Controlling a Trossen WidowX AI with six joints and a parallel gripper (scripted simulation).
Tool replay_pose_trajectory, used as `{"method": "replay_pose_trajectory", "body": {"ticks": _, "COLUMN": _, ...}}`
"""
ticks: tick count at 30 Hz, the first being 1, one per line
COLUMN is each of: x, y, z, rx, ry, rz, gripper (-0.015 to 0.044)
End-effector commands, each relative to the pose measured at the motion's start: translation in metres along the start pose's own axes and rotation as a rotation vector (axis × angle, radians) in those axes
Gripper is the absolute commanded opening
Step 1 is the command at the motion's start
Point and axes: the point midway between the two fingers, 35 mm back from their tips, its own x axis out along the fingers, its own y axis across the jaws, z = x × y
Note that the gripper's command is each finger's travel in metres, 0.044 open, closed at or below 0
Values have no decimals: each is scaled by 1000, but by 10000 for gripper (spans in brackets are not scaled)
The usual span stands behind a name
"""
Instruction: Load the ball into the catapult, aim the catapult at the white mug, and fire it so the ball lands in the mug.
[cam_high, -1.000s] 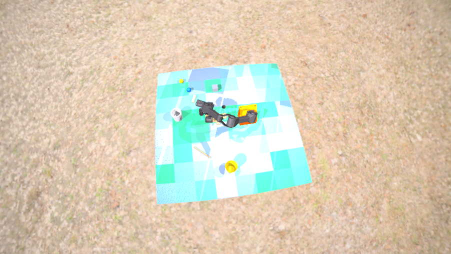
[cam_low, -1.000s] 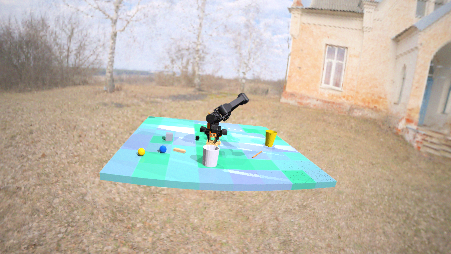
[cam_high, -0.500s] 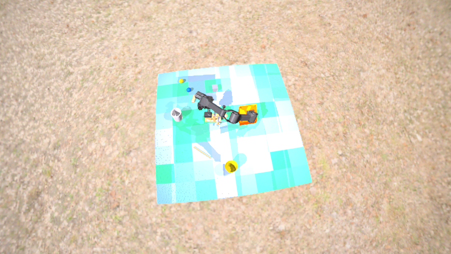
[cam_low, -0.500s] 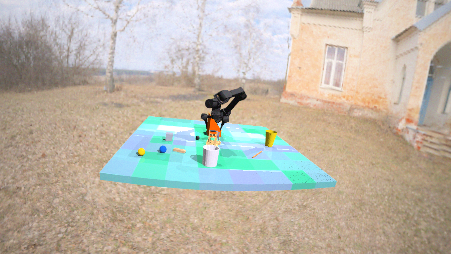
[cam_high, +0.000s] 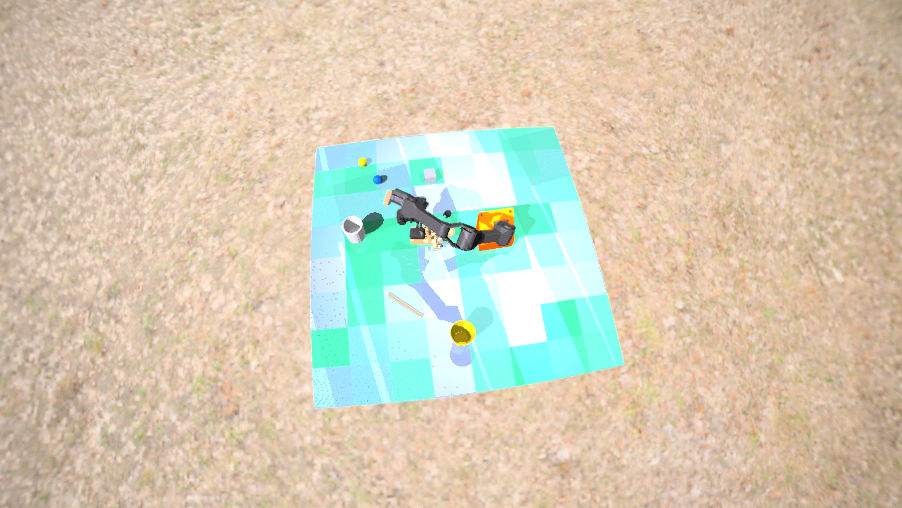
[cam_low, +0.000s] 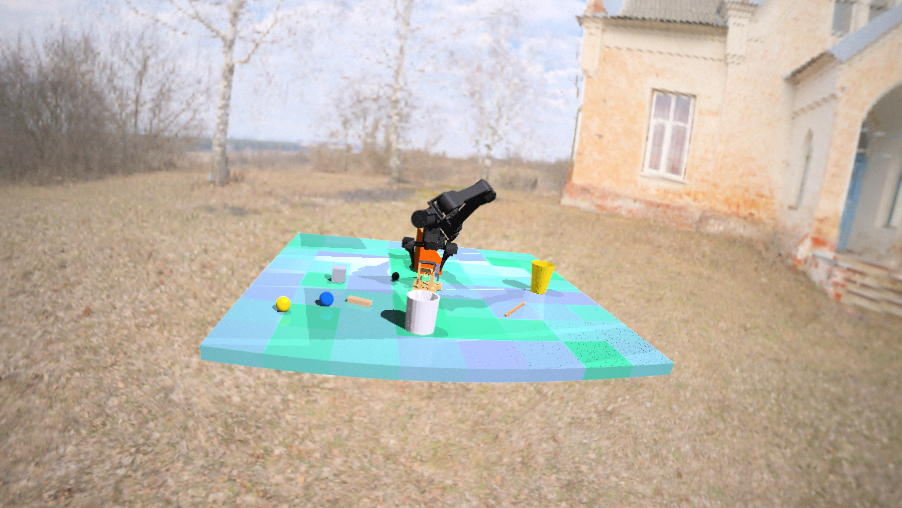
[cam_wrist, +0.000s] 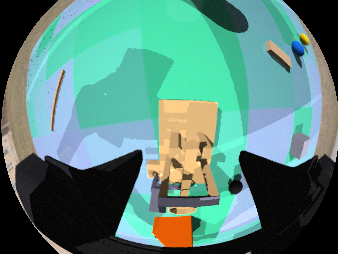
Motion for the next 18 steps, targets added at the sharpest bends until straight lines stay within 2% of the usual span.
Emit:
{"method": "replay_pose_trajectory", "body": {"ticks": 1, "x": 7, "y": 0, "z": -2, "rx": 7, "ry": -1, "rz": 5, "gripper": 440}}
{"method": "replay_pose_trajectory", "body": {"ticks": 18, "x": 33, "y": 0, "z": 0, "rx": 7, "ry": -2, "rz": 5, "gripper": 440}}
